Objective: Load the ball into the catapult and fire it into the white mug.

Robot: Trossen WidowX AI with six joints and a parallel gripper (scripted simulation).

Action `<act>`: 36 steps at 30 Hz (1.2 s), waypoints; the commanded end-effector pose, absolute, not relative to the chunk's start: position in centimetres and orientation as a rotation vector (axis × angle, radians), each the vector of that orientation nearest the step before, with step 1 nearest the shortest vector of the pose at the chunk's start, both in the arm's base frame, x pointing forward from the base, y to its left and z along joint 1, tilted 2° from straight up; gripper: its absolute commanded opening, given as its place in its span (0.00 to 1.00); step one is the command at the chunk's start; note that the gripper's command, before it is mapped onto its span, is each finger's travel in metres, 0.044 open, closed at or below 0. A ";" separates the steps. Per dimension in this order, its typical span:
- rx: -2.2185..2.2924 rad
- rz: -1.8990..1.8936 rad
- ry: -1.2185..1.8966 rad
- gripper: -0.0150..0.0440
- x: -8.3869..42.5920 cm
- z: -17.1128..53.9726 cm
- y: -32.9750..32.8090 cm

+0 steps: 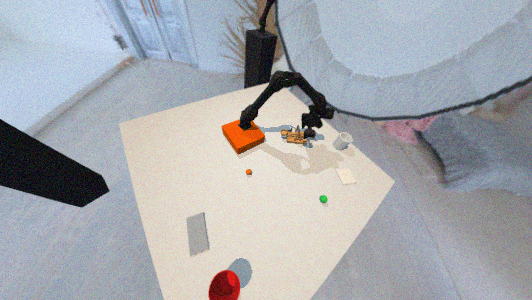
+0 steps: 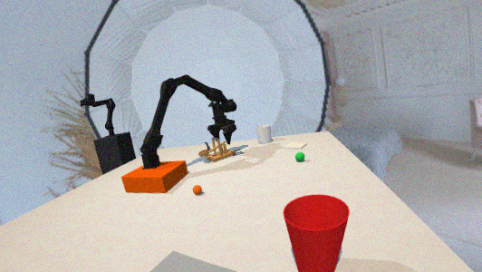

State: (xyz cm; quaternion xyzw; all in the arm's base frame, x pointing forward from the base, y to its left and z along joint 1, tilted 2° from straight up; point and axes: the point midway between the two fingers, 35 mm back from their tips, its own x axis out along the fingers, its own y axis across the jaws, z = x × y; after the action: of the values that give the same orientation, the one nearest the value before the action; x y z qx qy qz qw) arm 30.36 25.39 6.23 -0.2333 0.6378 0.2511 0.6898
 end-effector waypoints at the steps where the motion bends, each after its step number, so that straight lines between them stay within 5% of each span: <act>1: -0.524 0.553 1.431 1.00 30.4 5.2 25.3; 21: -0.524 0.552 1.431 1.00 30.5 2.7 25.3; 33: -0.523 0.560 1.430 0.47 30.4 3.1 25.4; 36: -0.523 0.560 1.430 0.43 30.4 3.1 25.4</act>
State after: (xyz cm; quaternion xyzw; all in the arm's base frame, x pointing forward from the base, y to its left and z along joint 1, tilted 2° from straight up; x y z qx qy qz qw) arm 30.47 25.38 3.02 -0.2342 0.6390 0.2495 0.6889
